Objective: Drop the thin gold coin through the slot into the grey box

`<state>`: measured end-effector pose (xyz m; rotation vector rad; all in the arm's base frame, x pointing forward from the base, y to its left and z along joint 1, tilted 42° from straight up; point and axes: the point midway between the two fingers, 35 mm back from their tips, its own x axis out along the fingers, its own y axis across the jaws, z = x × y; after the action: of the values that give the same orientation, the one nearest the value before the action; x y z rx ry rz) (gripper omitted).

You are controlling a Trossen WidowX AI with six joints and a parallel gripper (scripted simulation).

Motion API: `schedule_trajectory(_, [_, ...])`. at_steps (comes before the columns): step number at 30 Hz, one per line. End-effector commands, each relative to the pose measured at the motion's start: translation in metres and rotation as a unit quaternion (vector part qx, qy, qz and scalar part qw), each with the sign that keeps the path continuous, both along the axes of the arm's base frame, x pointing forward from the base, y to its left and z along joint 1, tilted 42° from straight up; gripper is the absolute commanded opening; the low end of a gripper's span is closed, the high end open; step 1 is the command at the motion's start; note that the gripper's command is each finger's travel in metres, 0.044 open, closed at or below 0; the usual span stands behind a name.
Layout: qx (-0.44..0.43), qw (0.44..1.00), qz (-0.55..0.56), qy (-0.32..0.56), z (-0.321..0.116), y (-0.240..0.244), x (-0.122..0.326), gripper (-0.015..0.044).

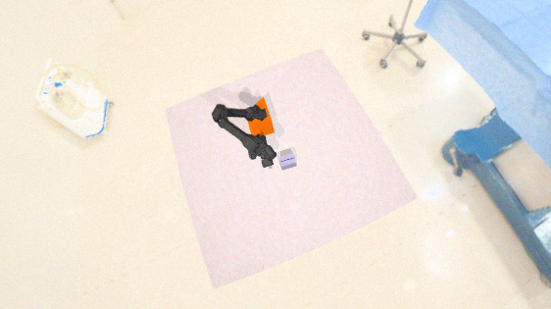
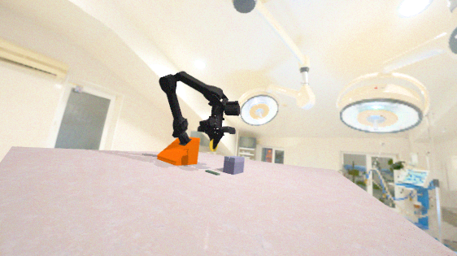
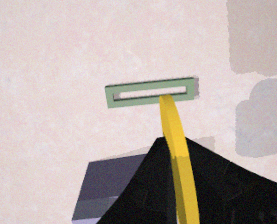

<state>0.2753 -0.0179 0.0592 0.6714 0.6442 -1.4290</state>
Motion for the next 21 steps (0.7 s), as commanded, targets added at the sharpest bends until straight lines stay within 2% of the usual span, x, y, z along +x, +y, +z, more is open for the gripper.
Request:
schedule_trajectory(1, [0.002,1.0,-0.002,-0.001,-0.004,0.006,0.004,0.0])
schedule_trajectory(21, [0.005,1.0,-0.002,-0.002,-0.031,0.041,0.027,0.0])
